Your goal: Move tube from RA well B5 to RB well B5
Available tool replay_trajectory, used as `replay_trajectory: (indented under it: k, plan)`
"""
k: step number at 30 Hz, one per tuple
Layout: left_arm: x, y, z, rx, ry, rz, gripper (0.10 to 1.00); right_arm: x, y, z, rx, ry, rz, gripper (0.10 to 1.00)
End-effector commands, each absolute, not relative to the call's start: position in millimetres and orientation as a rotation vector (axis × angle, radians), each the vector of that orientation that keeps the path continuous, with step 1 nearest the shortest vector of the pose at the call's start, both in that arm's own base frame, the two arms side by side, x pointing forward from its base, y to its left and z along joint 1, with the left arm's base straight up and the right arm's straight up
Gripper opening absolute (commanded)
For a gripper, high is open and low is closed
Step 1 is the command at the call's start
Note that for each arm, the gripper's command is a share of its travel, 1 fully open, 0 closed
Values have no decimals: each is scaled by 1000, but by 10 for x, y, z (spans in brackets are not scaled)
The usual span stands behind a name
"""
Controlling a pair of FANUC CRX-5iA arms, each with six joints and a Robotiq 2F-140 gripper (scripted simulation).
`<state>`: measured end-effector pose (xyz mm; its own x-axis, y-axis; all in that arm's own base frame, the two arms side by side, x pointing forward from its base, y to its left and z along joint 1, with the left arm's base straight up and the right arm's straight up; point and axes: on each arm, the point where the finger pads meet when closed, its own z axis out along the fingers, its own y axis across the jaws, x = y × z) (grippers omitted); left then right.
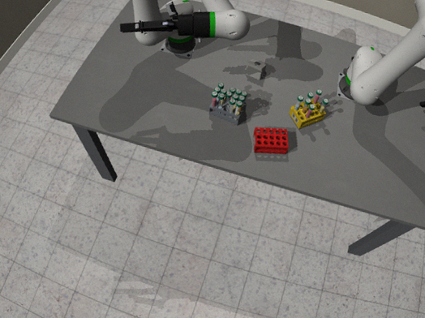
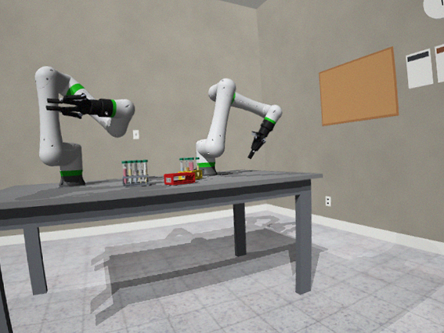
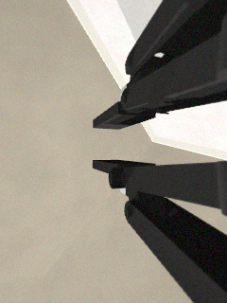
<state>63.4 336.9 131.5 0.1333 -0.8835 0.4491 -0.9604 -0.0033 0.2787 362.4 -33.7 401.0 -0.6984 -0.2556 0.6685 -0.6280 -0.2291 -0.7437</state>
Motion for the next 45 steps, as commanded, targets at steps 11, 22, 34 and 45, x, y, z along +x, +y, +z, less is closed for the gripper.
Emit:
replay_trajectory:
  k: [11,22,34,45]
  plan:
    - [612,3622,1452,2300,-1348,59,99,3624,-336,4015,1056,-1758,2013,282]
    - [584,3799,1559,2531,-998,-18,99,3624,-336,4015,1056,-1758,2013,282]
    - [540,3995,1693,2730,-561,-85,99,3624,-336,4015,1056,-1758,2013,282]
    - [479,4203,1853,2862,-47,-131,99,3624,-336,4015,1056,-1758,2013,282]
